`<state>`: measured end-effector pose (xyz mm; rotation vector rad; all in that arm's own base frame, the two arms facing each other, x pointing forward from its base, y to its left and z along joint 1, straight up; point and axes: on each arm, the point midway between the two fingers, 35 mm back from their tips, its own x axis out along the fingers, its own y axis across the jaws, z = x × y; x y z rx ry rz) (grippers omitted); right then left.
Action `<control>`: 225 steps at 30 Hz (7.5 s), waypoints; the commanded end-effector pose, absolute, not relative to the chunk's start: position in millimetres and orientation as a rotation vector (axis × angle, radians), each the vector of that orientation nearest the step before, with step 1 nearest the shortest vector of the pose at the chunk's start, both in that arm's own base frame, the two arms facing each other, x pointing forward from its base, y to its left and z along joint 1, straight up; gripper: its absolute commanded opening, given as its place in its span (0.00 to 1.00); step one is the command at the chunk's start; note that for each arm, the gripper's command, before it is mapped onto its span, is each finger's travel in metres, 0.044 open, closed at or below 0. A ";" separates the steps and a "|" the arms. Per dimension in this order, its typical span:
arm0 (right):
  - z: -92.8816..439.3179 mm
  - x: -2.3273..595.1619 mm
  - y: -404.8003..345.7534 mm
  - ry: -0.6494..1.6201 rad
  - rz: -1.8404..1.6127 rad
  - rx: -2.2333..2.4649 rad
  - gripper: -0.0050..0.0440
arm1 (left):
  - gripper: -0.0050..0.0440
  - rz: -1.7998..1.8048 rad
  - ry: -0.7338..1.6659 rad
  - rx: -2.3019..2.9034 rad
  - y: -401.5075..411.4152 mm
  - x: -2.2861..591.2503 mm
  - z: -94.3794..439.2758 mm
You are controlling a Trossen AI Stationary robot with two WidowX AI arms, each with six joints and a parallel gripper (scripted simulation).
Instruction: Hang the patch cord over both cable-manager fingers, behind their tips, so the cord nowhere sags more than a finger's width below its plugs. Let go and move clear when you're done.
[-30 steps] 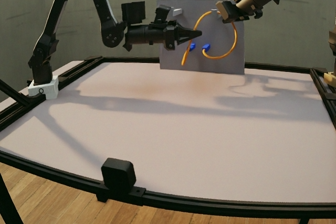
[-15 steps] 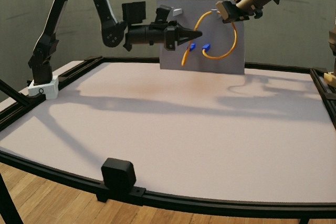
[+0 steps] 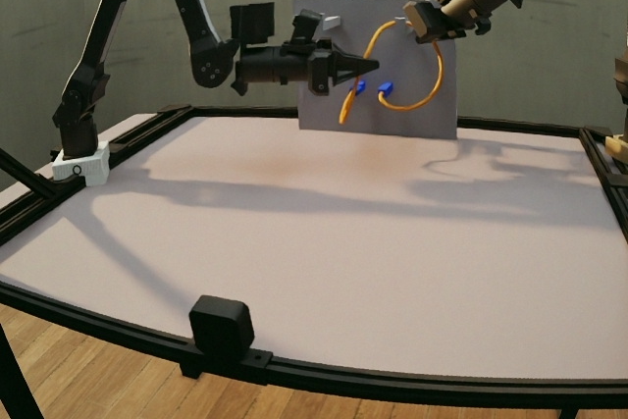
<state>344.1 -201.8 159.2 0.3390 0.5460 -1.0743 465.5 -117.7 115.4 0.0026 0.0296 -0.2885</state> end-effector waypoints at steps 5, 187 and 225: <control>167.6 345.3 -202.5 0.522 -1.071 0.344 0.18 | 0.15 -0.284 0.002 -0.008 -118.4 470.0 130.6; 167.6 345.3 -202.5 0.522 -1.071 0.344 0.18 | 0.15 -0.159 0.299 -0.019 -128.4 511.7 190.9; 167.6 345.3 -202.5 0.522 -1.071 0.344 0.18 | 0.15 -0.114 0.389 -0.004 -121.8 509.1 208.8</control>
